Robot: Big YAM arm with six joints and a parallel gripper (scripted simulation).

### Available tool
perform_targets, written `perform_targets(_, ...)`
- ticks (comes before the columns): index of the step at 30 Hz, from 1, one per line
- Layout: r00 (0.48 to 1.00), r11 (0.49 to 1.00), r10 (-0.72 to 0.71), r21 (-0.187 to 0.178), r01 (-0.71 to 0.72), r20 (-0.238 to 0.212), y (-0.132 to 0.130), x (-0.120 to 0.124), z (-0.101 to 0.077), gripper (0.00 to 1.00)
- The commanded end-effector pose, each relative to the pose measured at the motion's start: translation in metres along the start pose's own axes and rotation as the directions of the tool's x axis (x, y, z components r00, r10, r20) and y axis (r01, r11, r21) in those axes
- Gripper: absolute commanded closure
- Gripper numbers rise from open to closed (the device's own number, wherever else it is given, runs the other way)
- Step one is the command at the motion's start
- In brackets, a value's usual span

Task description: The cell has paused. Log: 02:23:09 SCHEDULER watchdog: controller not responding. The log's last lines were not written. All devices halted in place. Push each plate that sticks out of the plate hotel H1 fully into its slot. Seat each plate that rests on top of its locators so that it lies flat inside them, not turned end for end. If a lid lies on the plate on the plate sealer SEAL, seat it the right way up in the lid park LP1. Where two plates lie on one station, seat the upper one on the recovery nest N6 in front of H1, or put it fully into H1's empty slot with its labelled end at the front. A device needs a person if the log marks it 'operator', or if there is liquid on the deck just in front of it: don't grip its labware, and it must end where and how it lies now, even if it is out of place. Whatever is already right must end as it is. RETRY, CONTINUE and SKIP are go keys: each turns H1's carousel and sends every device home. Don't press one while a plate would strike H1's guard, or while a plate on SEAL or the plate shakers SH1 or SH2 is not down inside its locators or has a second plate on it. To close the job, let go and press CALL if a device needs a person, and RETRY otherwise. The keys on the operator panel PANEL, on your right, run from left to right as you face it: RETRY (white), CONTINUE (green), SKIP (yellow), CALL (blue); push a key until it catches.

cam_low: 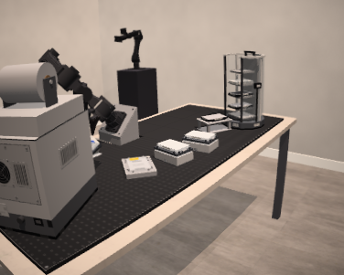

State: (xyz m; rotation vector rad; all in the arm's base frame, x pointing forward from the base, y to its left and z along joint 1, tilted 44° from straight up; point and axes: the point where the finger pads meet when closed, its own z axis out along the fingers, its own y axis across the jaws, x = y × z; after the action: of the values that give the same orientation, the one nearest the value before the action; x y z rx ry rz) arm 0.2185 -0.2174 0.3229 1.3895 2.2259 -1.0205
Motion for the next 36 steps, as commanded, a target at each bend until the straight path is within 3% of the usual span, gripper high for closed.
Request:
perform_targets(1, 0.999, 0.999, 0.044, -0.027, -0.044, 0.031, -0.003, -0.015, -0.027, 0.00)
perform_targets(27, 0.999, 0.999, 0.043, -0.030, -0.042, 0.025, -0.002, -0.014, -0.083, 0.00)
perform_targets(36, 0.999, 0.999, 0.048, -0.026, -0.048, 0.022, -0.004, -0.014, -0.083, 0.00)
